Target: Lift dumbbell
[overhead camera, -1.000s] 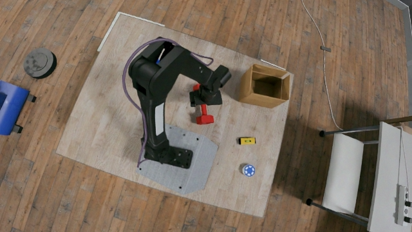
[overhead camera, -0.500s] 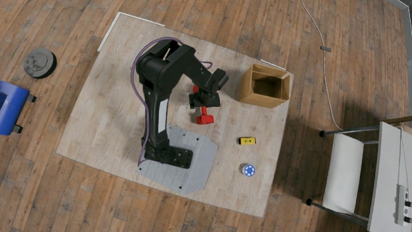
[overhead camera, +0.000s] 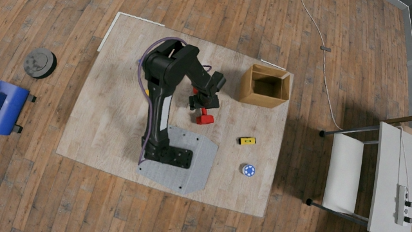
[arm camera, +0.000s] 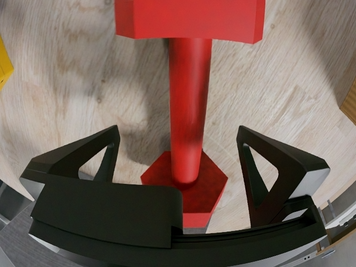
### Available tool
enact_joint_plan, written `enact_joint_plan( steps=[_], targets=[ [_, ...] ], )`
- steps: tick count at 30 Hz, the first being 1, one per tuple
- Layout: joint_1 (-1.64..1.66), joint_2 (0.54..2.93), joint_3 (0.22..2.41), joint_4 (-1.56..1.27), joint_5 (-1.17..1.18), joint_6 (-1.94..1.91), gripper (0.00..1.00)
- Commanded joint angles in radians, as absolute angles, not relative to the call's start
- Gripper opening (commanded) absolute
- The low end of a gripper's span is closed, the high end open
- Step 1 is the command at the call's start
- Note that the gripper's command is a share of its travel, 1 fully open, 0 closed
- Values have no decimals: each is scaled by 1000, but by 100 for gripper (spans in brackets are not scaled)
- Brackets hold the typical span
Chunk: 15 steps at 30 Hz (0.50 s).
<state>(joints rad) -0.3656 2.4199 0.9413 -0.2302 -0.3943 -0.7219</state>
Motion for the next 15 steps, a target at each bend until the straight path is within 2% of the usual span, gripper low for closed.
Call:
enact_joint_plan(
  steps=[1, 15],
  targets=[
    [-364, 2430, 970, -183, -410, -701, 100],
    [-362, 2430, 972, -160, -411, -691, 100]
  ],
)
